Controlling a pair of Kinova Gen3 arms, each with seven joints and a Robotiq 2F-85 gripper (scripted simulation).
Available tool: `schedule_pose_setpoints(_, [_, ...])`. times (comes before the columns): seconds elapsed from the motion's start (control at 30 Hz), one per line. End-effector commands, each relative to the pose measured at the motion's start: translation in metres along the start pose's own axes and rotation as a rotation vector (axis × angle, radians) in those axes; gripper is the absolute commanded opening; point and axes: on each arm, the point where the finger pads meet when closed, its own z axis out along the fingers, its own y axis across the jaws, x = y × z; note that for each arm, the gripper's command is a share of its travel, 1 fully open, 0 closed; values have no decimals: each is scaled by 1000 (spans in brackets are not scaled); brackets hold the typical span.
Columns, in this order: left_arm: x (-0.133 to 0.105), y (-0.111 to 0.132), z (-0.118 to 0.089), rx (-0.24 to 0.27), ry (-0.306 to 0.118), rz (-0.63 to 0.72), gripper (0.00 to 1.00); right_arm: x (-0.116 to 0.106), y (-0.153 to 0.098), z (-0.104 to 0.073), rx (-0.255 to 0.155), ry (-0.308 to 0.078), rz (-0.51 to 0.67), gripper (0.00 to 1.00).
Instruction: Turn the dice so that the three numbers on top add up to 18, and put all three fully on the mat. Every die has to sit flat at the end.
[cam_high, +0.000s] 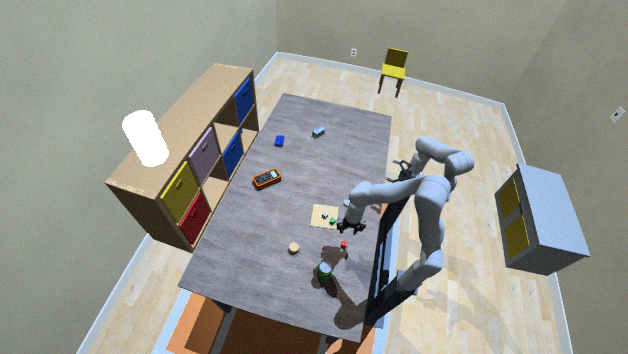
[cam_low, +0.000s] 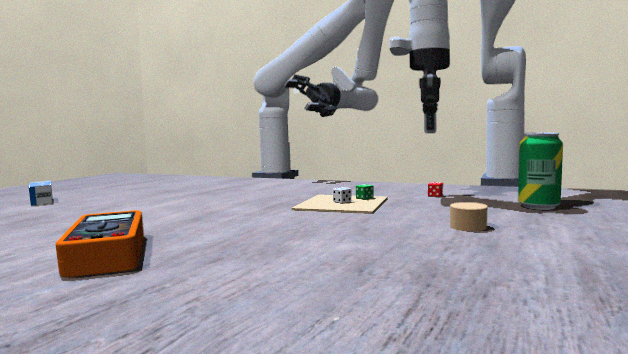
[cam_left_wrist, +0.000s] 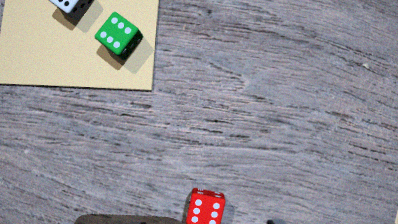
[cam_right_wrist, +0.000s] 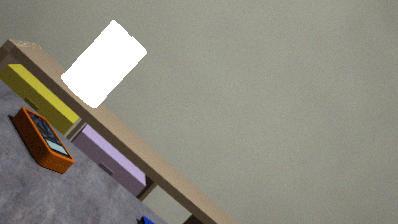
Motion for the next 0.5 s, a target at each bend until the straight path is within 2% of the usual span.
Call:
schedule_pose_setpoints(0.0, [0,0,0,1,0,0,1000,0,0,0,0,0,1,1000])
schedule_pose_setpoints(0.47, [0,0,1,0,0,-39,1000,0,0,0,0,0,1,1000])
